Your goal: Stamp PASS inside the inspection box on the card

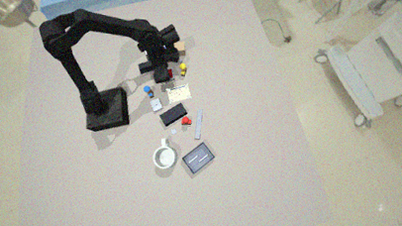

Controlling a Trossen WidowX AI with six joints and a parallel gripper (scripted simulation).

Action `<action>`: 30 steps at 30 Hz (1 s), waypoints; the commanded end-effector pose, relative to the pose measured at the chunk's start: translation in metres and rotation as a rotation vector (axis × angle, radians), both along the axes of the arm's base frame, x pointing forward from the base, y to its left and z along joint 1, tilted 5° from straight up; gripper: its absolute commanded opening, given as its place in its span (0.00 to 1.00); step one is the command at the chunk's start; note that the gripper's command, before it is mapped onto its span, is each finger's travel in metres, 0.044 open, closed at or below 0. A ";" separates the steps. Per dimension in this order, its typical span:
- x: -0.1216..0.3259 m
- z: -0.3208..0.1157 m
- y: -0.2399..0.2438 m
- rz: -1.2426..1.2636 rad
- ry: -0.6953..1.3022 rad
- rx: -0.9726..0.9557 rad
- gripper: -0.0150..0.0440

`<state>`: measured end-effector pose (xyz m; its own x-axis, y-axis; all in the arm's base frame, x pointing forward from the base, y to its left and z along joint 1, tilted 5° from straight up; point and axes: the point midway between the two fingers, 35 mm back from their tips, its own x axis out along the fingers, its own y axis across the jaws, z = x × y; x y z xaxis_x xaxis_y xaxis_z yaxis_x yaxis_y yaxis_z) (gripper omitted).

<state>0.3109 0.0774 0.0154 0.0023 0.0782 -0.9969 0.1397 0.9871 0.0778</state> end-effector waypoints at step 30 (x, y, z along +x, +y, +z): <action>-0.001 -0.007 0.001 0.000 0.003 0.003 0.25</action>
